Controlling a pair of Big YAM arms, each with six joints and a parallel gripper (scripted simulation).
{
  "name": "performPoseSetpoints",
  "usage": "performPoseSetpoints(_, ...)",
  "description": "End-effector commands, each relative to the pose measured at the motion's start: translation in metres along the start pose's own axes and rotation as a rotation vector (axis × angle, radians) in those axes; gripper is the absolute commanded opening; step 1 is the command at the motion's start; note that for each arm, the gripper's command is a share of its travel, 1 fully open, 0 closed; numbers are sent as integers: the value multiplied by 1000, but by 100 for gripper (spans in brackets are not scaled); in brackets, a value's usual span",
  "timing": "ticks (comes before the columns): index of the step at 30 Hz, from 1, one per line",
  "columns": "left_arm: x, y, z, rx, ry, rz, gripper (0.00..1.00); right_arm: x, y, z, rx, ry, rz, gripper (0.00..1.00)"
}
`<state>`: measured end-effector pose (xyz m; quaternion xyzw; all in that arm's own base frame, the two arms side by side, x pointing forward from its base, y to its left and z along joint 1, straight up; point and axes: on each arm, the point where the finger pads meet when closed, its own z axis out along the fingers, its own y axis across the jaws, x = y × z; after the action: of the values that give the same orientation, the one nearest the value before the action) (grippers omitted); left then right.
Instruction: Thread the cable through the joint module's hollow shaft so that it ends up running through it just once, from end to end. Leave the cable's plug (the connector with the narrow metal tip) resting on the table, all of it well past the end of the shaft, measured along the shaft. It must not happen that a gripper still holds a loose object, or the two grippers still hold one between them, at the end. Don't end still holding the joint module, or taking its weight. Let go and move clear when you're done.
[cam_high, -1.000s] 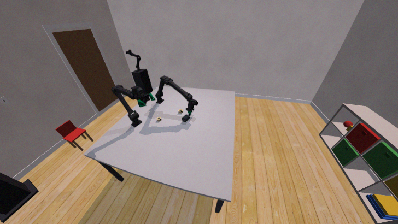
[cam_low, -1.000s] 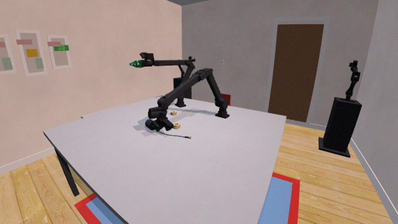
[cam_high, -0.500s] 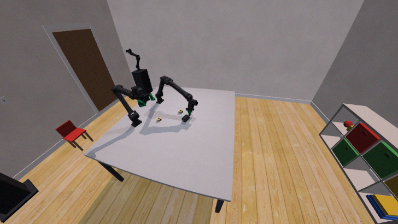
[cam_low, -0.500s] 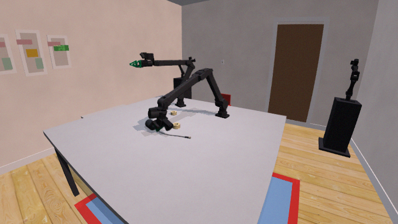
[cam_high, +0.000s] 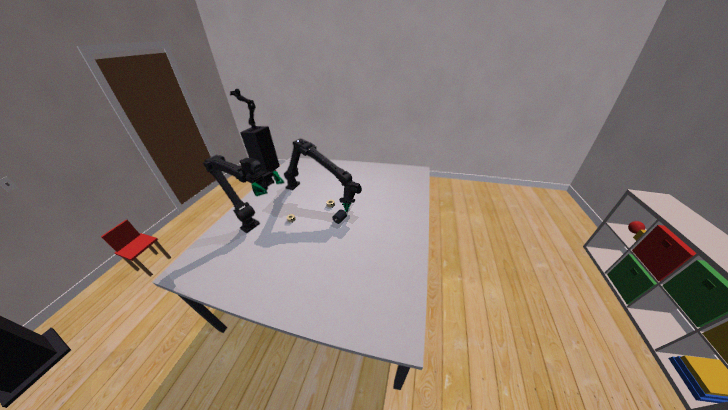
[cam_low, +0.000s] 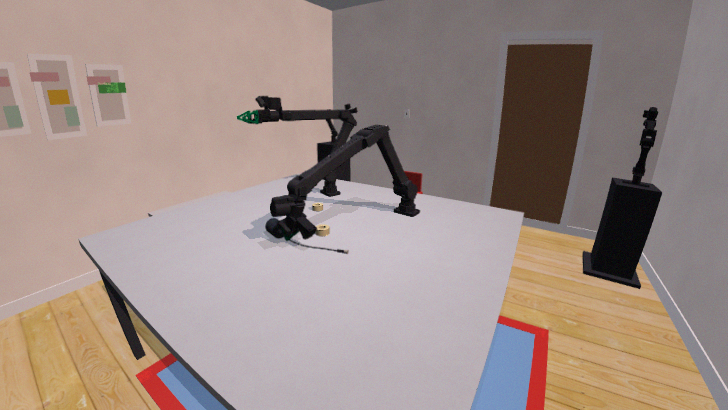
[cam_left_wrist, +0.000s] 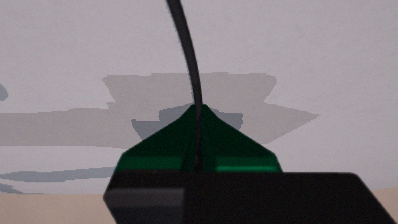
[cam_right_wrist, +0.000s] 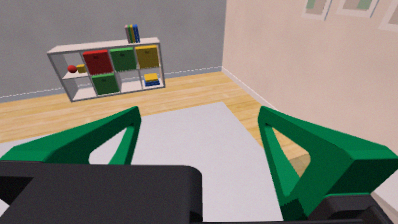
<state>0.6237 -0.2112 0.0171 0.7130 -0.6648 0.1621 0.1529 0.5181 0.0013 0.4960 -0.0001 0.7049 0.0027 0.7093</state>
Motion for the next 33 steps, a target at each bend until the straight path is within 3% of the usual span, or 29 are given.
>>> performPoseSetpoints(1, 20, -18, -4, 25, 9, 16, 0, -49, 4, 2, -7, -87, 6, 100)
performPoseSetpoints(10, 36, -18, -16, 45, 15, 26, 0, -49, 4, 2, -7, -87, 6, 100)
performPoseSetpoints(13, 27, -12, -12, 32, 10, 12, 0, -49, 4, 2, -7, -87, 6, 100)
performPoseSetpoints(20, 52, -19, -32, 70, 25, 38, 0, -49, 4, 2, -7, -87, 6, 100)
performPoseSetpoints(29, 58, -17, -29, 66, 24, 37, 0, -49, 4, 2, -7, -87, 6, 100)
performPoseSetpoints(30, 48, -12, -16, 43, 15, 22, 0, -49, 4, 2, -7, -87, 6, 100)
performPoseSetpoints(31, 49, -21, -29, 67, 22, 21, 32, -49, 4, 2, -7, -87, 6, 100)
performPoseSetpoints(33, 47, -22, -32, 72, 23, 18, 32, -49, 4, 2, -7, -87, 6, 100)
